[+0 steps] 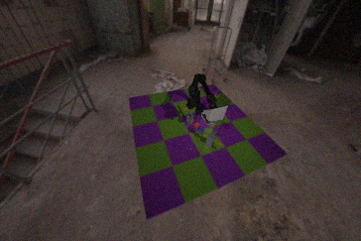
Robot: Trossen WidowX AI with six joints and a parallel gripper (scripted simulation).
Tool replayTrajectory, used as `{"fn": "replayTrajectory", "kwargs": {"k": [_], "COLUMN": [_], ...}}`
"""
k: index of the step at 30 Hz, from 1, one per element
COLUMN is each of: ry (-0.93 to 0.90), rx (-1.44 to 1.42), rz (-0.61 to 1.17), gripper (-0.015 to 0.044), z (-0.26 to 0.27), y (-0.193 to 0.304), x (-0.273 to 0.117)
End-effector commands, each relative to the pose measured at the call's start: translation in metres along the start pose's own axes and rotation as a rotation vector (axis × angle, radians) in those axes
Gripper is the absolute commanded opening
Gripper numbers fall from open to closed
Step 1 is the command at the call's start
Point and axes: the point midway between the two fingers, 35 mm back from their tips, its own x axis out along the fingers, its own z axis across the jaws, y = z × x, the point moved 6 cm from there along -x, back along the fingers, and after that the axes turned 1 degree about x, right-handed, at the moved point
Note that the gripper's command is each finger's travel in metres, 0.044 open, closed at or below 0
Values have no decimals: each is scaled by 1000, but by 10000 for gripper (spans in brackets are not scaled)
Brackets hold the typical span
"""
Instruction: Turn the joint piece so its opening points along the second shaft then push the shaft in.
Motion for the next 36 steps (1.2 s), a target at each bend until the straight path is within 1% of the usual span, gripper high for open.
{"fn": "replayTrajectory", "kwargs": {"k": [1,36], "ry": [23,138], "rx": [-120,-1242], "rz": [4,108], "gripper": [440,440], "z": [1,13], "y": [1,1], "x": [4,20]}}
